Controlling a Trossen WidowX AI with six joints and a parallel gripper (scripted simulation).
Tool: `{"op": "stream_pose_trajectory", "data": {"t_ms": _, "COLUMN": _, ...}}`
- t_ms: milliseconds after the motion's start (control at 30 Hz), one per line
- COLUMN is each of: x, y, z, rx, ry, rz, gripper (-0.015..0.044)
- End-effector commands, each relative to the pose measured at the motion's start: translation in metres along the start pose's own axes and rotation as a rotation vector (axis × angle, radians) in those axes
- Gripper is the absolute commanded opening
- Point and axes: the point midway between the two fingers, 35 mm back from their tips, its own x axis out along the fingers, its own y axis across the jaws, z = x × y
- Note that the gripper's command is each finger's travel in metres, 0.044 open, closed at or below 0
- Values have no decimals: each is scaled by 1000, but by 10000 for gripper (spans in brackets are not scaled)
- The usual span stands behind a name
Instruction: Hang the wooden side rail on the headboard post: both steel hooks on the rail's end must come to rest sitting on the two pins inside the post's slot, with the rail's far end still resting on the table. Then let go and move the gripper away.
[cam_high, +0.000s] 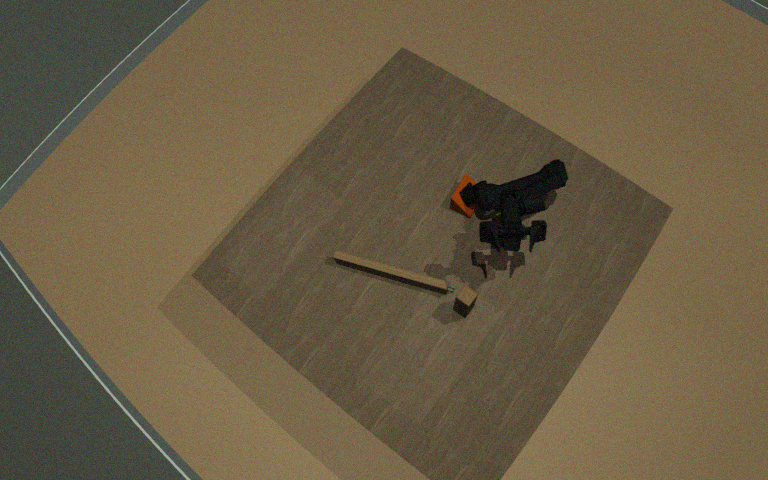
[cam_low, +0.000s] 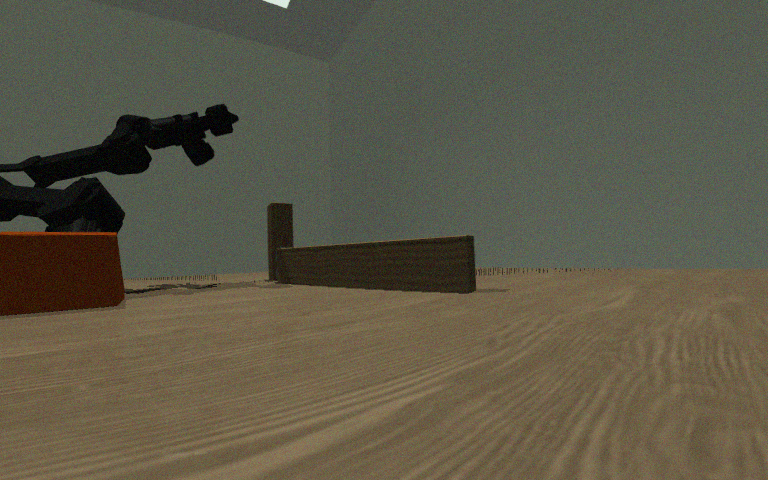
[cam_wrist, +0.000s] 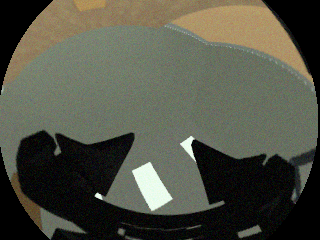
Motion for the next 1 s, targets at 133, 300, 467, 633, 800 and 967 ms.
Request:
{"op": "stream_pose_trajectory", "data": {"t_ms": 133, "x": 5, "y": 20, "z": 10, "rx": 263, "ry": -58, "rz": 87, "gripper": 440}}
{"op": "stream_pose_trajectory", "data": {"t_ms": 300, "x": 8, "y": 47, "z": 26, "rx": 644, "ry": -104, "rz": 233, "gripper": 440}}
{"op": "stream_pose_trajectory", "data": {"t_ms": 467, "x": 6, "y": 72, "z": 42, "rx": 1027, "ry": -105, "rz": 397, "gripper": 440}}
{"op": "stream_pose_trajectory", "data": {"t_ms": 633, "x": 2, "y": 94, "z": 58, "rx": 1409, "ry": -55, "rz": 575, "gripper": 440}}
{"op": "stream_pose_trajectory", "data": {"t_ms": 800, "x": -6, "y": 114, "z": 74, "rx": 1785, "ry": 53, "rz": 762, "gripper": 440}}
{"op": "stream_pose_trajectory", "data": {"t_ms": 967, "x": -17, "y": 129, "z": 90, "rx": 2147, "ry": 227, "rz": 951, "gripper": 440}}
